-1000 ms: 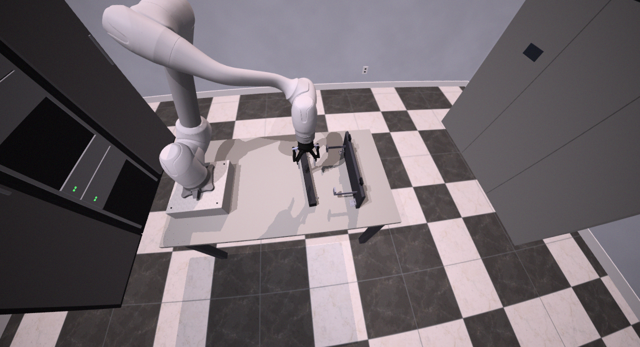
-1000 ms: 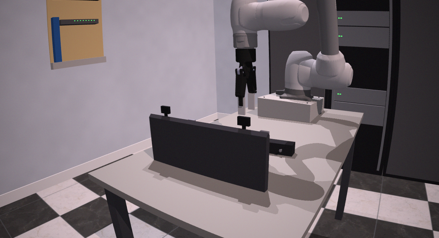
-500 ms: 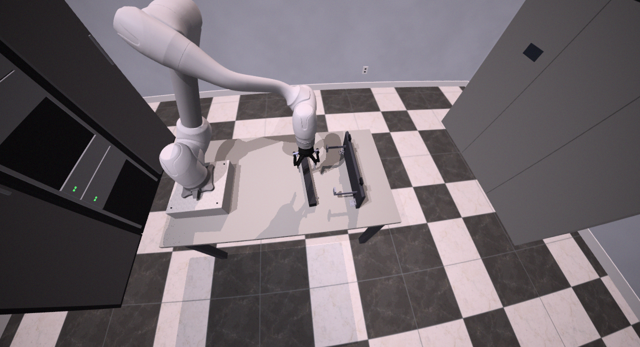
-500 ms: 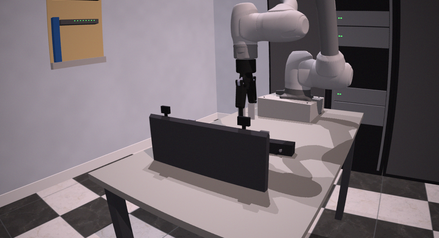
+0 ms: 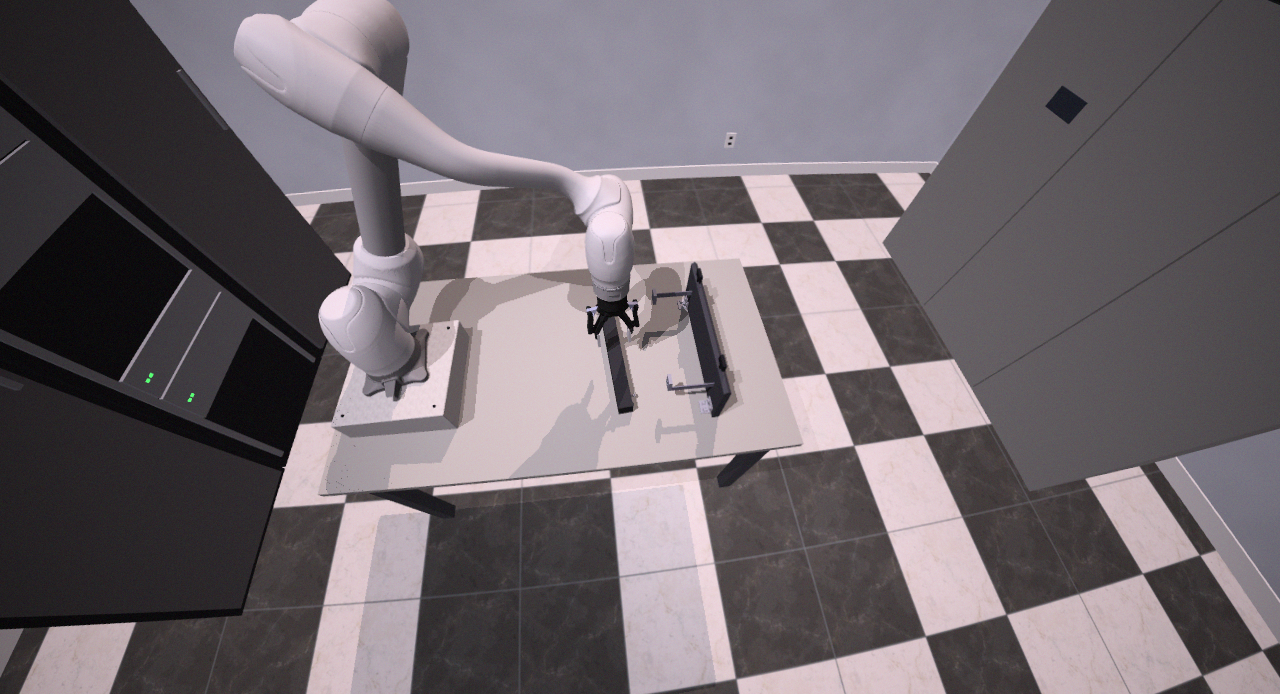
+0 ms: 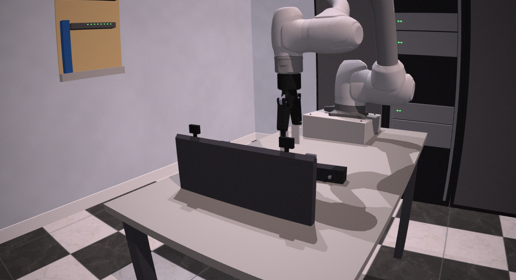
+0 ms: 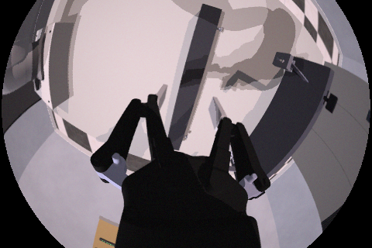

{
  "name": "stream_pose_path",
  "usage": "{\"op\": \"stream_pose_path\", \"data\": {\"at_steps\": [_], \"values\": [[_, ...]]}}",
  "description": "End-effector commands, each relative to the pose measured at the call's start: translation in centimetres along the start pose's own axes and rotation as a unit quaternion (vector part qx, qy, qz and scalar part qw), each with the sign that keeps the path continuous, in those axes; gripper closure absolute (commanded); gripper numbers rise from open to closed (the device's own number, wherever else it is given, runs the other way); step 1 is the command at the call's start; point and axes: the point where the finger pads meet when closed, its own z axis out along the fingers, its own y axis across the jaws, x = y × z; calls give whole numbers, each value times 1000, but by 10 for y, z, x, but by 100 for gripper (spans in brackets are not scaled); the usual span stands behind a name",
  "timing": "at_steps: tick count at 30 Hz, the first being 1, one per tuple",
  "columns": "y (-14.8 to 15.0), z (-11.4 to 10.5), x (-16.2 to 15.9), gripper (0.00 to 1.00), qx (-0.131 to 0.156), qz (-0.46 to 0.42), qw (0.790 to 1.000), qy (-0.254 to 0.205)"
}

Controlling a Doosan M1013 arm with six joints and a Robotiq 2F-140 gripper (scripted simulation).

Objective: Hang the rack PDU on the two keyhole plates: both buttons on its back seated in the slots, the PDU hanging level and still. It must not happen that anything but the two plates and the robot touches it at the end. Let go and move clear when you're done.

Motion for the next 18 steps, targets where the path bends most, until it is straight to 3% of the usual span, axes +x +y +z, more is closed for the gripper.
{"op": "stream_pose_path", "data": {"at_steps": [1, 11, 18], "values": [[0, 11, 0, 45, 0, 0, 1000, 0], [0, 64, 0, 45, 0, 0, 1000, 0], [0, 74, 0, 45, 0, 0, 1000, 0]]}}
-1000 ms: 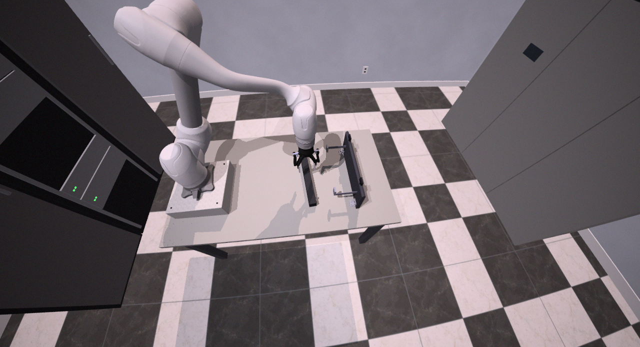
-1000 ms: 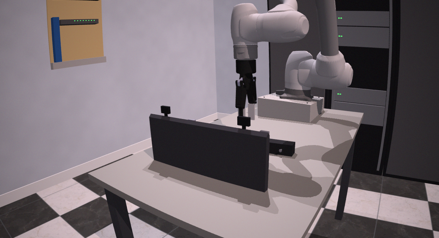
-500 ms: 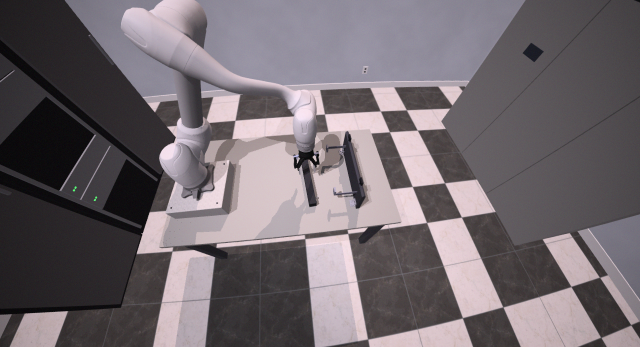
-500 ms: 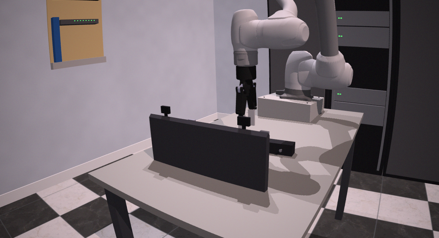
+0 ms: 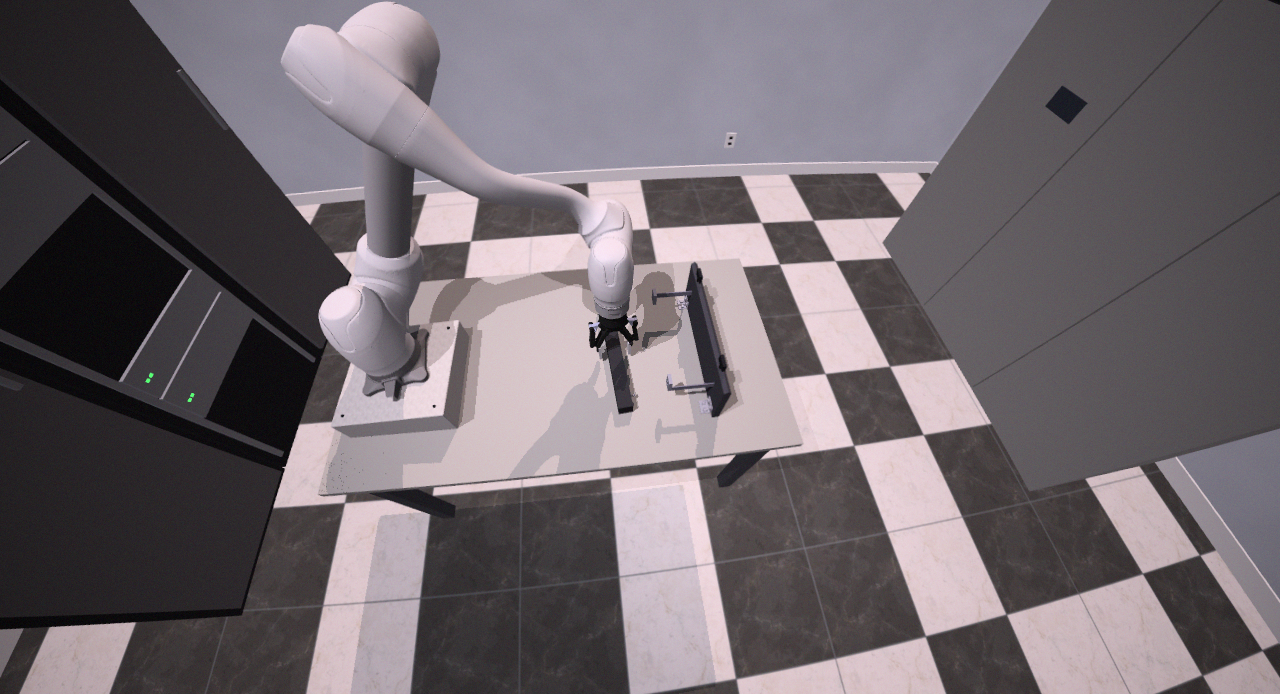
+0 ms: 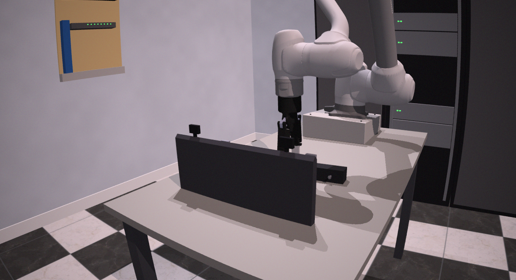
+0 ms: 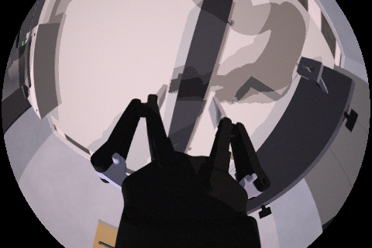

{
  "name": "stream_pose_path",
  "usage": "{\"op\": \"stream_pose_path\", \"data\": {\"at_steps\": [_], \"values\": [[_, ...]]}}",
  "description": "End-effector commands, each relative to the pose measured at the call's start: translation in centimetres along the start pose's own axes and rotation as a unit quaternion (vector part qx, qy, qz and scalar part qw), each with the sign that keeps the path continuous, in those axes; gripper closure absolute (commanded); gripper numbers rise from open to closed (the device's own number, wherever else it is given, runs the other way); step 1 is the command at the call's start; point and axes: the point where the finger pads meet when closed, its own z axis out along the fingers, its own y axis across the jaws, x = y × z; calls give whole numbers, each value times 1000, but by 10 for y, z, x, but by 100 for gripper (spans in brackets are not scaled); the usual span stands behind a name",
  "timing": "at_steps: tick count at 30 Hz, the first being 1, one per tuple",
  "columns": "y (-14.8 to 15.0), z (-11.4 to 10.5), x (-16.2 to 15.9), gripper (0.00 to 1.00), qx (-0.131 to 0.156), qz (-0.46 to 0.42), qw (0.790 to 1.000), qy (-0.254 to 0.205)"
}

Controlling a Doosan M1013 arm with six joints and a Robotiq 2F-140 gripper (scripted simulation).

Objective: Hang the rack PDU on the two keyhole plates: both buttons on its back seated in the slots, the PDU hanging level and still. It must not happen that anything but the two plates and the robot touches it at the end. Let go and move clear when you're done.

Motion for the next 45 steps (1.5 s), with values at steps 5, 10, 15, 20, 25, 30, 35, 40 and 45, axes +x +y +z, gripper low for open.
{"op": "stream_pose_path", "data": {"at_steps": [5, 10, 15, 20, 25, 30, 35, 40, 45], "values": [[0, 1, 0, 45, 0, 0, 1000, 0], [0, 1, 0, 45, 0, 0, 1000, 0], [0, 1, 0, 45, 0, 0, 1000, 0], [0, 1, 0, 45, 0, 0, 1000, 0], [0, 1, 0, 45, 0, 0, 1000, 0], [0, 1, 0, 45, 0, 0, 1000, 0], [0, 1, 0, 45, 0, 0, 1000, 0], [0, 1, 0, 100, 0, 0, 1000, 0], [0, 1, 0, 100, 0, 0, 1000, 0]]}}
